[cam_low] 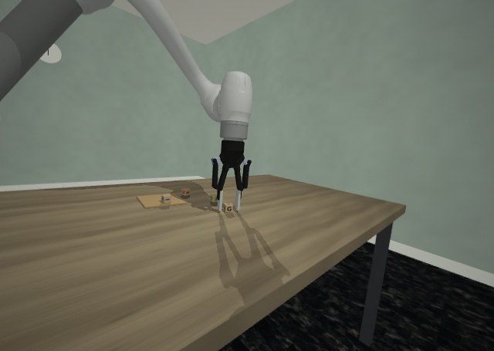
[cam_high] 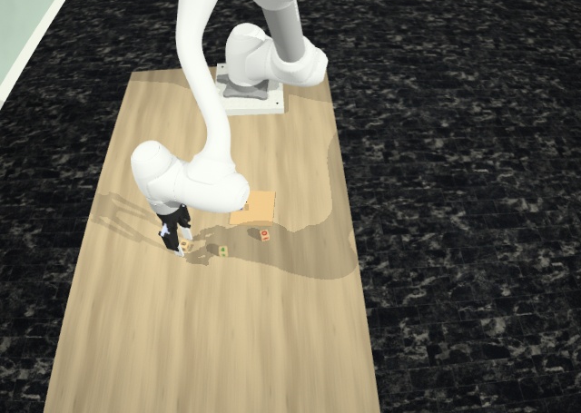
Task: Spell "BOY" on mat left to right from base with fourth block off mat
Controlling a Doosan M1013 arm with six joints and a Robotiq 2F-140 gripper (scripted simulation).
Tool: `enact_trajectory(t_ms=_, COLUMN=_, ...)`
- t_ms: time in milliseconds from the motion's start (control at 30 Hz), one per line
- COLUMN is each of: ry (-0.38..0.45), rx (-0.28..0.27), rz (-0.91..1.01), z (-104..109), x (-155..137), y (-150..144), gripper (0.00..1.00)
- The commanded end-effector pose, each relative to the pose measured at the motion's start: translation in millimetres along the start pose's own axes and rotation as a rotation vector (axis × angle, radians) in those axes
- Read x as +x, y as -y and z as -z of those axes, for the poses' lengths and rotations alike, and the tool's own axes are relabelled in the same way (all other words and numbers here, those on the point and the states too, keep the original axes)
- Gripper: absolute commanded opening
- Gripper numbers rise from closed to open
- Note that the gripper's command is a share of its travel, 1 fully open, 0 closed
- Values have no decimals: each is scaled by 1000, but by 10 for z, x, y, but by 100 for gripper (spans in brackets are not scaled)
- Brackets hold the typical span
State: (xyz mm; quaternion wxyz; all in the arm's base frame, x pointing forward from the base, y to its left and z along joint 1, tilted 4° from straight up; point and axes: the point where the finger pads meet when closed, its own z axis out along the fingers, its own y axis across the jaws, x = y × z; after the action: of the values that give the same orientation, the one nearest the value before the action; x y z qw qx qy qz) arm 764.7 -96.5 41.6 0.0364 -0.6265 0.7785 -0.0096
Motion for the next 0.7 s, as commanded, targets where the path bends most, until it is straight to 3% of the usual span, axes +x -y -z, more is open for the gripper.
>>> enact_trajectory(t_ms=0, ry=2, rx=-5, rz=-2, z=-56, x=-16, y=-31, gripper=37)
enact_trajectory(t_ms=33, ry=2, rx=-5, rz=-2, z=-56, x=-16, y=-31, gripper=37)
enact_trajectory(t_ms=67, ry=2, rx=-5, rz=-2, z=-56, x=-16, y=-31, gripper=25)
enact_trajectory(t_ms=600, ry=2, rx=-5, rz=-2, z=-56, x=-16, y=-31, gripper=25)
enact_trajectory(t_ms=633, ry=2, rx=-5, rz=-2, z=-56, x=-16, y=-31, gripper=13)
enact_trajectory(t_ms=667, ry=2, rx=-5, rz=-2, z=-56, x=-16, y=-31, gripper=13)
